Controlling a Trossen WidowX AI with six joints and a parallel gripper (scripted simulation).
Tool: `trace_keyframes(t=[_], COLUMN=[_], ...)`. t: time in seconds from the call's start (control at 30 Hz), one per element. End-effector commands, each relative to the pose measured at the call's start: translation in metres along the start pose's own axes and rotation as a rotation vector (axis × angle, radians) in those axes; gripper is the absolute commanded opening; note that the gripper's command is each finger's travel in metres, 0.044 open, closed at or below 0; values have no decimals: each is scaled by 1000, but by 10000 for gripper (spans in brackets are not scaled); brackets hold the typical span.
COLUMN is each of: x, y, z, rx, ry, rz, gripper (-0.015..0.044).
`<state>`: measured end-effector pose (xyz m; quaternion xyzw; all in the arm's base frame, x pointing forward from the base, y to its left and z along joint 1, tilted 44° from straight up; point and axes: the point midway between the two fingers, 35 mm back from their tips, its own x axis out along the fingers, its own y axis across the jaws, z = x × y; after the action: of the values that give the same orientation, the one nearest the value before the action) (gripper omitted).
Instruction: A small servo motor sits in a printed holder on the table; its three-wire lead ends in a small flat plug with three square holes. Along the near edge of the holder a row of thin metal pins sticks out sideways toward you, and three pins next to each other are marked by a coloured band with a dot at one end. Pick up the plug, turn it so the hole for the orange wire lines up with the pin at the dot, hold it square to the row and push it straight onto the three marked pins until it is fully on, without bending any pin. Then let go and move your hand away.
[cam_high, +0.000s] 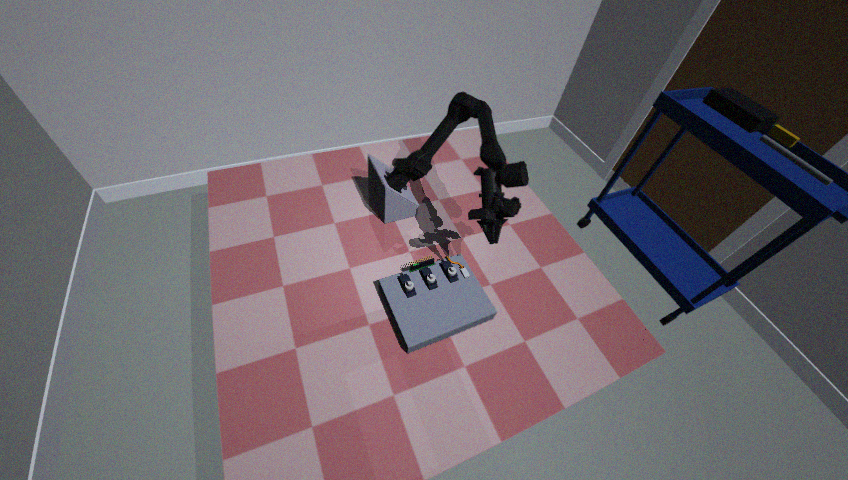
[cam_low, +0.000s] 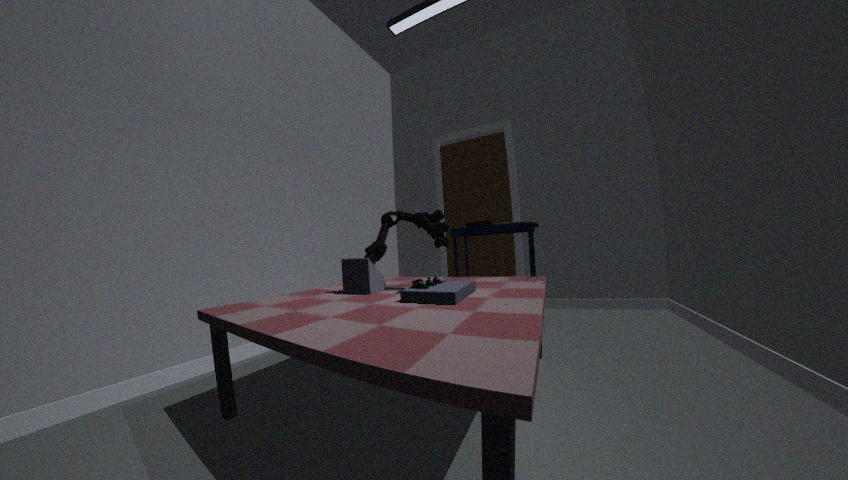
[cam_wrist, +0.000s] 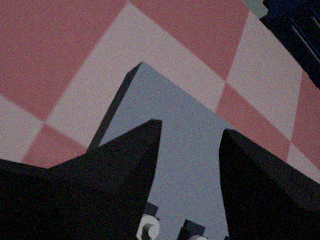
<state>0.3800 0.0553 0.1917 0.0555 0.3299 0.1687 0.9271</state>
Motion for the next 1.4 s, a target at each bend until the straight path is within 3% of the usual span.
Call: trace_keyframes(t=[0.0, 0.8, 1.37], x=[17, 80, 98], y=[4, 29, 42], z=[-13, -100, -116], rx=[53, 464, 479], ry=[117, 737, 753], rz=[68, 386, 395], gripper=[115, 115, 115])
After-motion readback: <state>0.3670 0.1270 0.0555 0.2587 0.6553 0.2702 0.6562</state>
